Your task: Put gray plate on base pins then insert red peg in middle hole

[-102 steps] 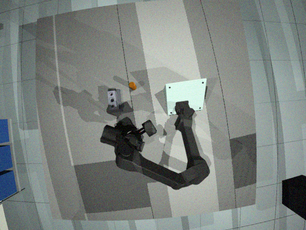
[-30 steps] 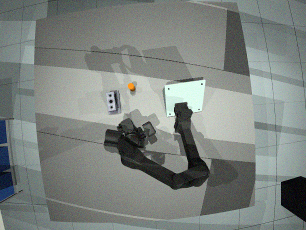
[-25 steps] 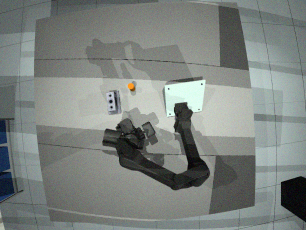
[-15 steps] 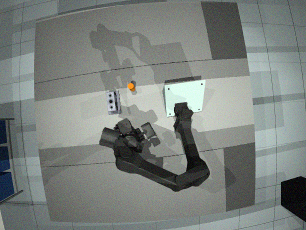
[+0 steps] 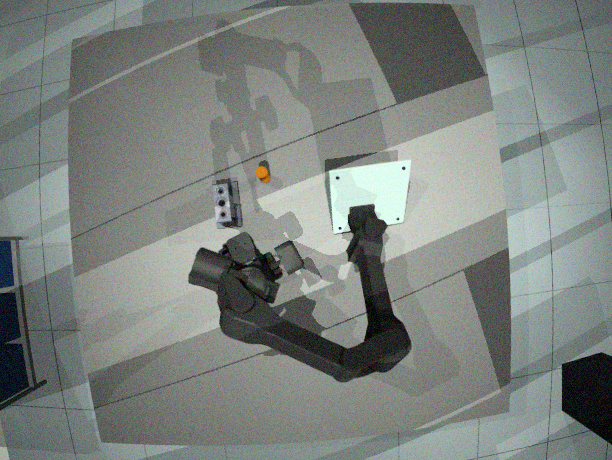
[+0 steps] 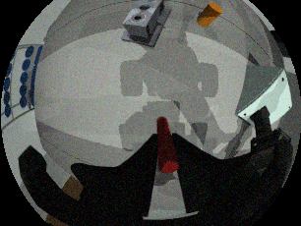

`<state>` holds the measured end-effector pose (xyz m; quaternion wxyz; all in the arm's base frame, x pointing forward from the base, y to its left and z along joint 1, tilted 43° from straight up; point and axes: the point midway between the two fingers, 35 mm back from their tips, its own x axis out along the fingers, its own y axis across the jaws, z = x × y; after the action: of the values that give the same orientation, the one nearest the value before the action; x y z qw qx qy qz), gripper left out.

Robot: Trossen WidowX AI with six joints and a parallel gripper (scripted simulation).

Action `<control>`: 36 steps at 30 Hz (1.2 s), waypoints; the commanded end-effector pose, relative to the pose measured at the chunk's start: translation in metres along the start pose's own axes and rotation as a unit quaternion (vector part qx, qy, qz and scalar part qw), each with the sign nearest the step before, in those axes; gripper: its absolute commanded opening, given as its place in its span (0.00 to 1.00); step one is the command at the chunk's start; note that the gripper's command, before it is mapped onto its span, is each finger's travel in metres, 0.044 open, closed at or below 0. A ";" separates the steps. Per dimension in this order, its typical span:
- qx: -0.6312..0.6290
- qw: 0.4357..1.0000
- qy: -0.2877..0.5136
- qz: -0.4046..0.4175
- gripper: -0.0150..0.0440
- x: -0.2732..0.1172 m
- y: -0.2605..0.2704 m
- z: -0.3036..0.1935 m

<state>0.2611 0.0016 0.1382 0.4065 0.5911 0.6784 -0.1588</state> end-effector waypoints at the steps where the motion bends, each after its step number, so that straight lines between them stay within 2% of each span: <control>1: -0.004 1.000 -0.003 -0.002 0.25 -0.001 0.005 0.012; 36: -0.014 1.000 -0.001 -0.010 0.25 -0.006 0.029 0.114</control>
<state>0.3260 -0.0680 0.0869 0.4125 0.5819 0.6836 -0.1546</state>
